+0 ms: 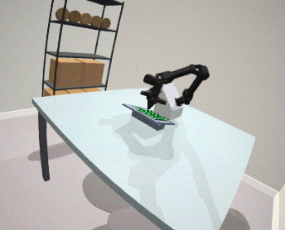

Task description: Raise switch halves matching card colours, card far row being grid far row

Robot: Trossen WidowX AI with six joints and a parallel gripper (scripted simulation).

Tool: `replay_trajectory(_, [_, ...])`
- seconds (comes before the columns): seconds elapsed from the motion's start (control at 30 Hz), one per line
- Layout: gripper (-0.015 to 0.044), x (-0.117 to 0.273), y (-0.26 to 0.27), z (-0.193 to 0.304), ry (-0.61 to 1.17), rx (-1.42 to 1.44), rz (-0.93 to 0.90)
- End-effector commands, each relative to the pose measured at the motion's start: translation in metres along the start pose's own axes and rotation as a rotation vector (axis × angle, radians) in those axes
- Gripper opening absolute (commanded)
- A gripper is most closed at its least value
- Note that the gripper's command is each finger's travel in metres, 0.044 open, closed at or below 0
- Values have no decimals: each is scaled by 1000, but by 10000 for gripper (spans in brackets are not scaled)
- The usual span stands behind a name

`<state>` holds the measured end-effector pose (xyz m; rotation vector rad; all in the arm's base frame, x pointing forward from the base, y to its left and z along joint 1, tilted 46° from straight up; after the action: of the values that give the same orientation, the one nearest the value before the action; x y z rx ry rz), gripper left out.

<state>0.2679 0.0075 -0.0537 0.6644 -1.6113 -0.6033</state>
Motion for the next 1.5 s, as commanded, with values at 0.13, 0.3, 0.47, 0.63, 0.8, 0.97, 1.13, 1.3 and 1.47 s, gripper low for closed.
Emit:
replay_trajectory(0.13, [0, 0, 0, 0, -3, -5, -3])
replay_trajectory(0.3, [0, -1, 0, 0, -3, -5, -3])
replay_trajectory(0.47, [0, -1, 0, 0, -3, -5, -3])
replay_trajectory(0.63, [0, -2, 0, 0, -3, -5, -3])
replay_trajectory(0.8, [0, -3, 0, 0, -3, -5, -3])
replay_trajectory(0.97, [0, -3, 0, 0, -3, -5, -3])
replay_trajectory(1.13, [0, -4, 0, 0, -3, -5, -3])
replay_trajectory(1.3, [0, -5, 0, 0, -3, -5, -4])
replay_trajectory(1.47, [0, -5, 0, 0, -3, -5, -4])
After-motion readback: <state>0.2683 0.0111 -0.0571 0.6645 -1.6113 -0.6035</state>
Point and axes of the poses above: the point midway between the two fingers, 35 mm back from their tips, its own x axis back along the fingers, its own y axis across the jaws, z = x × y, the point moved 1 cm from there along x, back along the fingers
